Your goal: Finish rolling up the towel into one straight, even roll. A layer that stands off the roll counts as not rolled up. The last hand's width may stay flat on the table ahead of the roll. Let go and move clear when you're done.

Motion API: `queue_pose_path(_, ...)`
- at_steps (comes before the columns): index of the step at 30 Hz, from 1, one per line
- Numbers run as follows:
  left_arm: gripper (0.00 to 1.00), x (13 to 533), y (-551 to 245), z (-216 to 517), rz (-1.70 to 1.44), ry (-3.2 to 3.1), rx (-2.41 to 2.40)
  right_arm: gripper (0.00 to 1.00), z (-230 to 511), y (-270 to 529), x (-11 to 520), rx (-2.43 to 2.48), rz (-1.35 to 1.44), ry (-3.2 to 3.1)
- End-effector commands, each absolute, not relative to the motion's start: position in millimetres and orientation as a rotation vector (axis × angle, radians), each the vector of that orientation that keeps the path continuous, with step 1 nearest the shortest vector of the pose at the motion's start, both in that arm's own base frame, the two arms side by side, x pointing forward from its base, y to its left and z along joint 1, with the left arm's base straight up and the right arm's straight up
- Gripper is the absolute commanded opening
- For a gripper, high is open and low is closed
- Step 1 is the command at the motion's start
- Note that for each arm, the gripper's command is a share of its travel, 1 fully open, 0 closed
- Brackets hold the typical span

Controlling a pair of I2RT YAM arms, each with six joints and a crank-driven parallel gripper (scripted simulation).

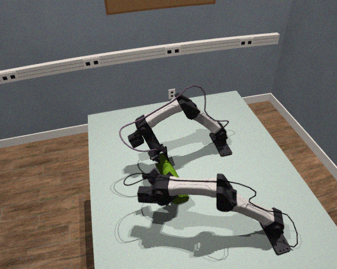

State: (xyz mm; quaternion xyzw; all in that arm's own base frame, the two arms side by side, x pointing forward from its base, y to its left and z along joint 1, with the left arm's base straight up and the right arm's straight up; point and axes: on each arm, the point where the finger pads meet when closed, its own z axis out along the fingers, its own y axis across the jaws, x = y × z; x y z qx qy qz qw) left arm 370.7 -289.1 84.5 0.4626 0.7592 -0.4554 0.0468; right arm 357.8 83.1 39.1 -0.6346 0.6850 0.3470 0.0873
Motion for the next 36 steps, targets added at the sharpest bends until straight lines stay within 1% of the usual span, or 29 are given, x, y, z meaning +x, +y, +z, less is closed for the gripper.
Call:
queue_pose_path(1, 0.85, 366.0, -286.4, 94.0, -1.483, 2.344, 1.565, 0.54, 44.1, 83.8, 355.2, -1.945, 1.145, 2.051)
queue_pose_path(10, 0.85, 366.0, -286.4, 94.0, -1.483, 2.344, 1.565, 0.82, 52.8, 83.8, 355.2, -1.945, 1.145, 2.051)
queue_pose_path(12, 0.85, 366.0, -286.4, 94.0, -1.483, 2.344, 1.565, 0.82, 52.8, 83.8, 355.2, -1.945, 1.145, 2.051)
queue_pose_path(13, 0.85, 366.0, -286.4, 94.0, -1.483, 2.344, 1.565, 0.85, 53.0, 83.8, 355.2, -1.945, 1.145, 2.051)
queue_pose_path(27, 0.85, 366.0, -286.4, 94.0, -1.483, 2.344, 1.565, 0.85, 96.7, 49.4, 380.6, -1.945, 1.145, 2.051)
queue_pose_path(33, 0.85, 366.0, -286.4, 94.0, -1.483, 2.344, 1.565, 0.85, 103.0, 44.5, 384.3, -1.945, 1.145, 2.051)
queue_pose_path(36, 0.85, 366.0, -286.4, 94.0, -1.483, 2.344, 1.565, 0.78, 102.7, 46.2, 383.1, -1.945, 1.124, 2.039)
